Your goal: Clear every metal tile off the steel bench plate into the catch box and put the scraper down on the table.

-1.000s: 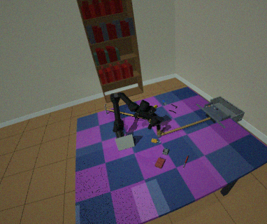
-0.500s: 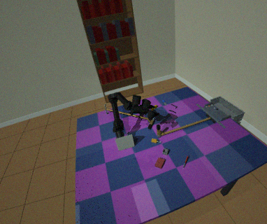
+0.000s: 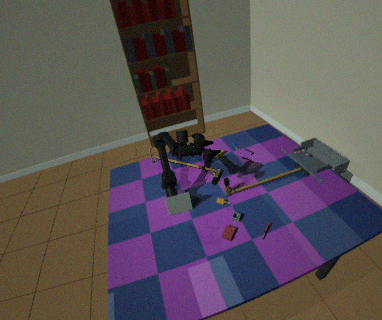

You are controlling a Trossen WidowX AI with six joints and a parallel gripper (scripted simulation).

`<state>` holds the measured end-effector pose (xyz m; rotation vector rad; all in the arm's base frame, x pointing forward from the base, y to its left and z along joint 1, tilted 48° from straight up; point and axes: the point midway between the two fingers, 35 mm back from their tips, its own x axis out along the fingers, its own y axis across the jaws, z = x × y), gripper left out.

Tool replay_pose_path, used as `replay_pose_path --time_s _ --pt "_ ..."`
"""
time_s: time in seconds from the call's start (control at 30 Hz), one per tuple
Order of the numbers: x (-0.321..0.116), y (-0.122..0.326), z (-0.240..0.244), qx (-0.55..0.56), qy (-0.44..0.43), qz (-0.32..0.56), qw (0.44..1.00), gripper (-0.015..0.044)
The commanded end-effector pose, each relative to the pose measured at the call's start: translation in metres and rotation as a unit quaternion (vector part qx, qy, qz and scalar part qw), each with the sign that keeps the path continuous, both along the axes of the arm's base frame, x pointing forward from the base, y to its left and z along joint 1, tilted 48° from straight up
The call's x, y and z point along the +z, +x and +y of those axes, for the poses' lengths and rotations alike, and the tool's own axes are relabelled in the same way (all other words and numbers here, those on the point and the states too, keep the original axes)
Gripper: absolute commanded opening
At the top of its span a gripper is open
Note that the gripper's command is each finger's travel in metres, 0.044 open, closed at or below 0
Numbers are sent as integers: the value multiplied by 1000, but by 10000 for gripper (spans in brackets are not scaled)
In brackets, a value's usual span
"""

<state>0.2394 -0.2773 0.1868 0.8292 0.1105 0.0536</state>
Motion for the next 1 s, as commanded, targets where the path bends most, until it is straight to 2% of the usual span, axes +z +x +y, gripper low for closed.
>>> replay_pose_path --time_s 0.0,0.97 --pt "14 -12 -6 -5 -6 -15 1000 440" --pt "18 -17 -8 -7 -8 -19 1000 440"
